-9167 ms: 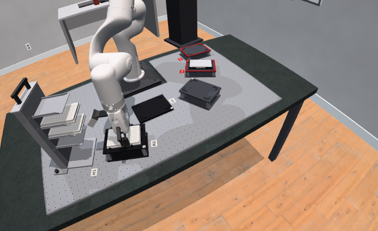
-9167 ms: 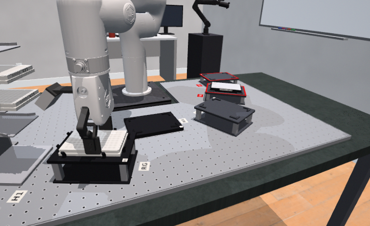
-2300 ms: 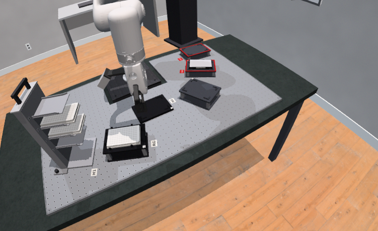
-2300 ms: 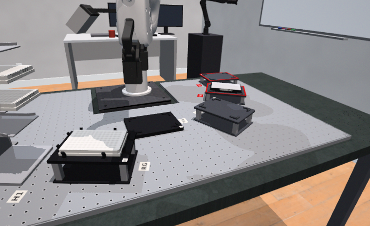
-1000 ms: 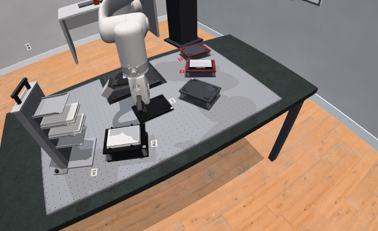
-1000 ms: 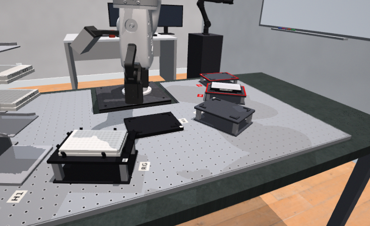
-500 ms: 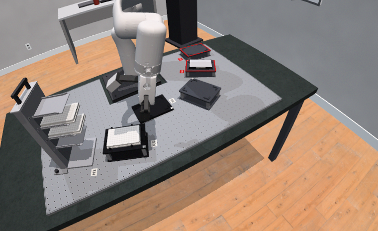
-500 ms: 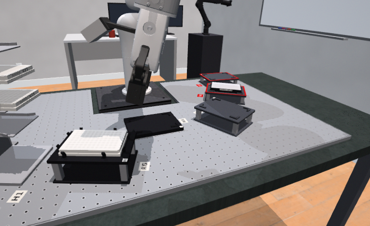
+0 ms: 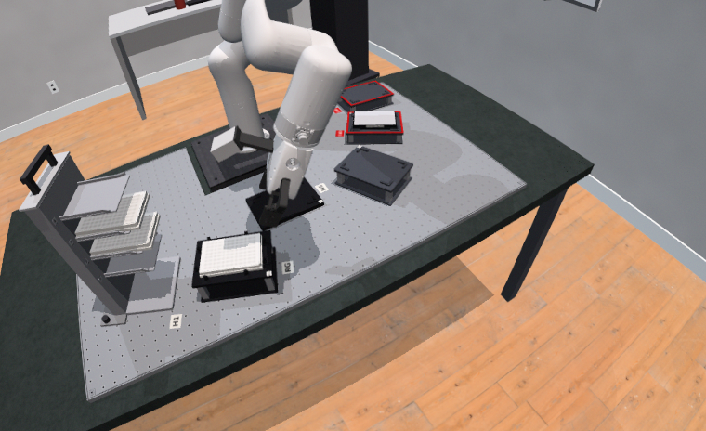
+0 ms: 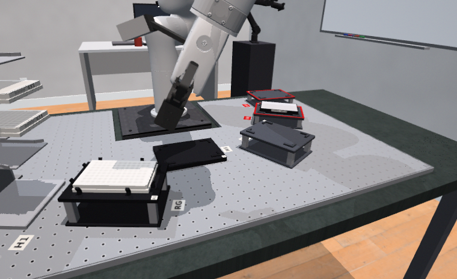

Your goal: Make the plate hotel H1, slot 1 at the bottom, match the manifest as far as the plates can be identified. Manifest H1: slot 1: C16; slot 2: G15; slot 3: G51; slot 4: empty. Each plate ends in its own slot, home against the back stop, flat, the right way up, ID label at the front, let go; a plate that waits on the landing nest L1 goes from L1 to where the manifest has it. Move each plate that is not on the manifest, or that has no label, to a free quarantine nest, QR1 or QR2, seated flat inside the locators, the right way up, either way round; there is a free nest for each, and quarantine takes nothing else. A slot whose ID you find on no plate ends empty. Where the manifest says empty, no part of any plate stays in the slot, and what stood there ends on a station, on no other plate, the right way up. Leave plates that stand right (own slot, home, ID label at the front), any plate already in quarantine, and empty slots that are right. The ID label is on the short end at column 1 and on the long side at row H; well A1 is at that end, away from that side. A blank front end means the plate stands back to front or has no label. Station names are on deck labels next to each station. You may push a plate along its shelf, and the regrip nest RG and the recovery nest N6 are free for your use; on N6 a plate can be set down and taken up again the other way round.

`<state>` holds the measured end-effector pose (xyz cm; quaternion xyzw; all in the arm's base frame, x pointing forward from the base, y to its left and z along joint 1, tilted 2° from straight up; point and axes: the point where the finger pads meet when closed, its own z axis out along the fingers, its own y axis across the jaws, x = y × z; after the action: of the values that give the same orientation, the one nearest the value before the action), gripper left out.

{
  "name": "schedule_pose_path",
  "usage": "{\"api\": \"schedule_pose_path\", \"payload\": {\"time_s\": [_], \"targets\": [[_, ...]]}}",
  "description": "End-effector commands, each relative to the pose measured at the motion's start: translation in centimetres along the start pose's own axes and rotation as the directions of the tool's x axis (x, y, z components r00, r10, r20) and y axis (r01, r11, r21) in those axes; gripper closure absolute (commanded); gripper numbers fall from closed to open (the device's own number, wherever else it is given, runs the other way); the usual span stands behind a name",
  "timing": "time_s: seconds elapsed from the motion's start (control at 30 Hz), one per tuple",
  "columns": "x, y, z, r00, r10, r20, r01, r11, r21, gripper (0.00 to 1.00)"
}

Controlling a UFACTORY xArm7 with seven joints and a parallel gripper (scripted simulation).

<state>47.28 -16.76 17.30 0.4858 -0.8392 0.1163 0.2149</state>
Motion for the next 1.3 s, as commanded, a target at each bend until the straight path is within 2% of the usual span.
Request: {"api": "schedule_pose_path", "payload": {"time_s": [0.0,0.5,0.57,1.07,1.13,1.27], "targets": [[0.05,-0.09,-0.11,0.999,0.002,-0.047,-0.002,1.000,0.001,0.00],[0.05,-0.09,-0.11,0.956,0.003,-0.293,-0.002,1.000,0.001,0.00],[0.05,-0.09,-0.11,0.956,0.003,-0.293,-0.002,1.000,0.001,0.00],[0.06,-0.08,-0.11,0.854,0.003,-0.520,-0.002,1.000,0.001,0.00],[0.06,-0.08,-0.11,0.854,0.003,-0.520,-0.002,1.000,0.001,0.00],[0.06,-0.07,-0.12,0.817,0.003,-0.576,-0.002,1.000,0.001,0.00]]}}
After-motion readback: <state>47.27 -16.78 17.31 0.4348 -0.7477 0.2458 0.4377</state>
